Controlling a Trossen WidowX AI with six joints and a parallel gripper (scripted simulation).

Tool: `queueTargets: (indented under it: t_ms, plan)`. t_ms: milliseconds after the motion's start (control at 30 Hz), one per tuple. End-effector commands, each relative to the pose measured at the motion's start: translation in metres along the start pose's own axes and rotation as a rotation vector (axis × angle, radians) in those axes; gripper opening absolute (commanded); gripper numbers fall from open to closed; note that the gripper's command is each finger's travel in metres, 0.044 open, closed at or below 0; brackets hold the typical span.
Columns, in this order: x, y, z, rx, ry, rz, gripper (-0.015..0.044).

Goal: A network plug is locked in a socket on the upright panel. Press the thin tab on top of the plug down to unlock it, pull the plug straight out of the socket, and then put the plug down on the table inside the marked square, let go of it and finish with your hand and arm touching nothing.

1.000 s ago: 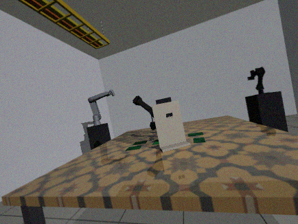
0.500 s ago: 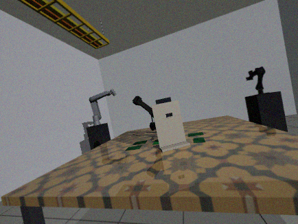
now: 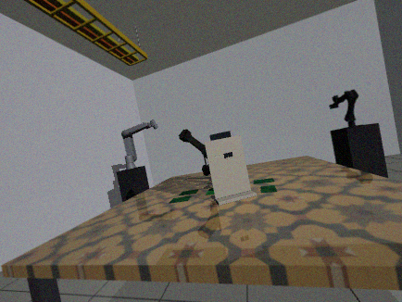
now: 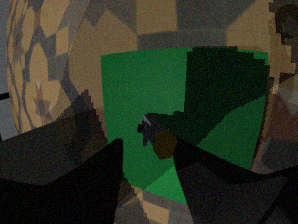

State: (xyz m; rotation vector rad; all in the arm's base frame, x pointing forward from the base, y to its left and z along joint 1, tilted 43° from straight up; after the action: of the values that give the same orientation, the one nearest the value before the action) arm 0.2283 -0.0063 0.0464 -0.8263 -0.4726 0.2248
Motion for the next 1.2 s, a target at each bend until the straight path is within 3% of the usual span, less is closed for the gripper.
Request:
queueTargets:
  t_ms: [0, 1167]
  plan:
    - [0.001, 0.000, 0.004, -0.002, -0.005, -0.004, 0.0156]
    - [0.010, 0.002, 0.037, 0.007, -0.001, -0.003, 0.0156]
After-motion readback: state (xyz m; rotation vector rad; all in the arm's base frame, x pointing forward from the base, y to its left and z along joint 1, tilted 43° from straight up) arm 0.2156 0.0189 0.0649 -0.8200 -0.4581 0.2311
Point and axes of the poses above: the point midway between the two fingers, 35 mm back from their tips, its own z axis back along the fingers, its own x axis across the jaws, y = z × x, the point moved 10 cm from there along z, back along the fingers, and after that the axes turned 11 degrees about z, right-handed, at the moved point
